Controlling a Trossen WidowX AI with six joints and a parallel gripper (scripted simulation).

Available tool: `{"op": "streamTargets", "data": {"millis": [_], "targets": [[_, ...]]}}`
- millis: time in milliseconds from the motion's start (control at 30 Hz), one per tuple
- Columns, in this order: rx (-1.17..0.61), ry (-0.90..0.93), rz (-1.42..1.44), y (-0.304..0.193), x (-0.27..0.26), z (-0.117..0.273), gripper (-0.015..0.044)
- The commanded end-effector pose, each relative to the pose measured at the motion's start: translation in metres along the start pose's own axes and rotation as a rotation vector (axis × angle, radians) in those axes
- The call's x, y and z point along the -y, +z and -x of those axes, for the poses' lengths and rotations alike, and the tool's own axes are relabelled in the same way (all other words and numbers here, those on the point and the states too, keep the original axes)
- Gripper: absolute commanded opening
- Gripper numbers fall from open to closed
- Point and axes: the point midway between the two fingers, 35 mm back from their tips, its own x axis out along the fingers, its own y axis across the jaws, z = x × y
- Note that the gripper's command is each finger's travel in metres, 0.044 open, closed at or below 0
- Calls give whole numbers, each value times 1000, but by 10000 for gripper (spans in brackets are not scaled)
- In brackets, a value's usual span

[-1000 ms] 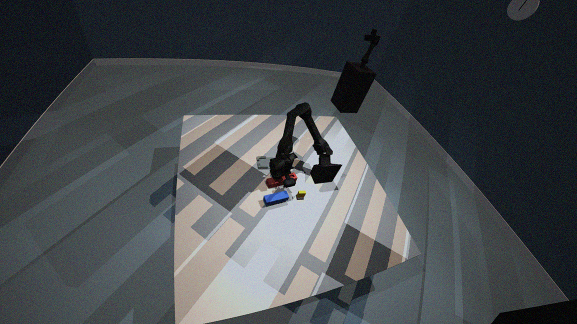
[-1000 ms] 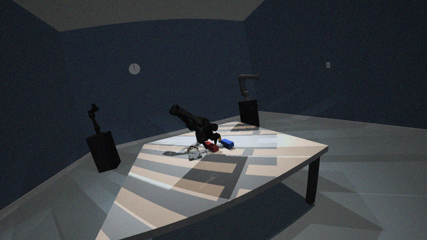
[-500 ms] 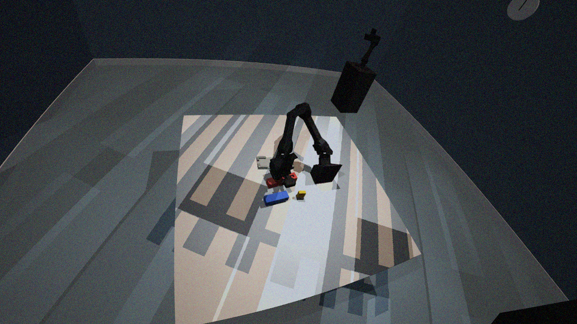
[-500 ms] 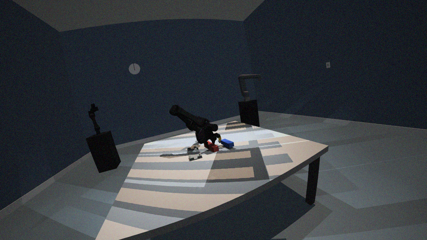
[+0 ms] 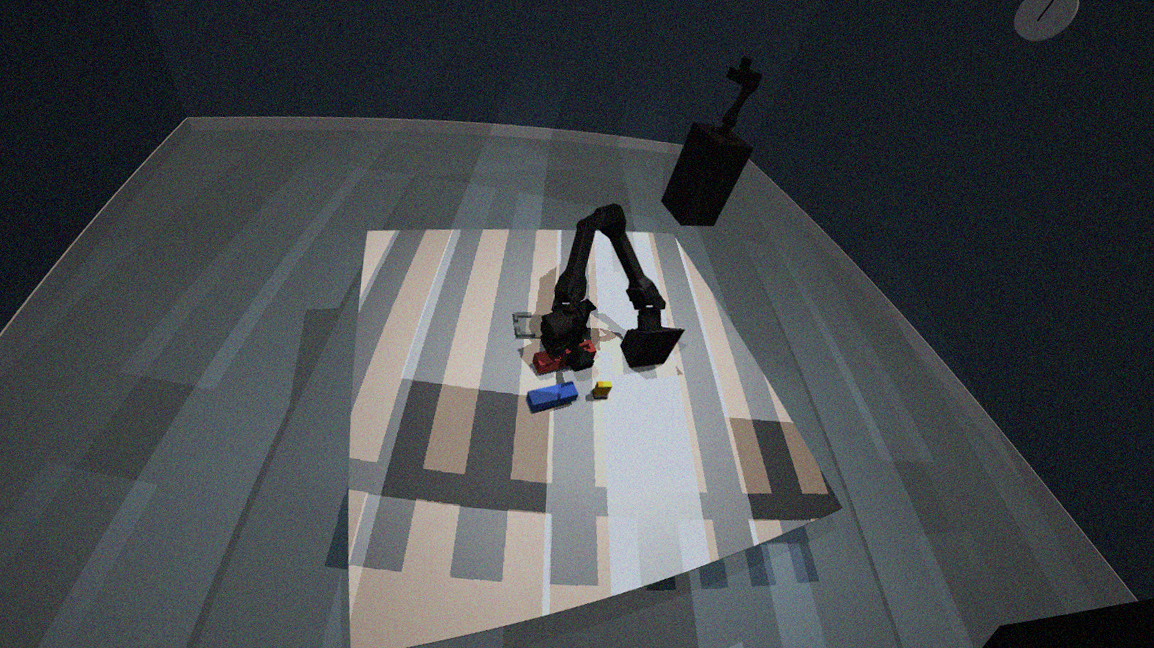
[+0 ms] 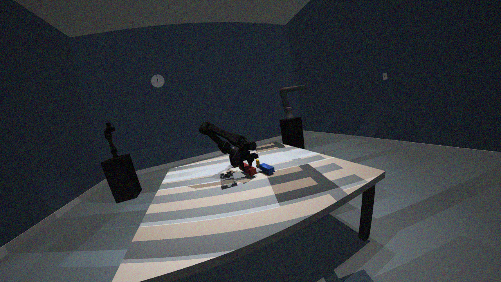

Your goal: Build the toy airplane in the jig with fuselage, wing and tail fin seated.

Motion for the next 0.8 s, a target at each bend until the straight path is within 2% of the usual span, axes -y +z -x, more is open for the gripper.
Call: {"op": "streamTargets", "data": {"millis": [0, 767], "targets": [[13, 7, -9, 5, -1, 16, 0], [10, 7, -9, 0, 0, 87, 0]]}}
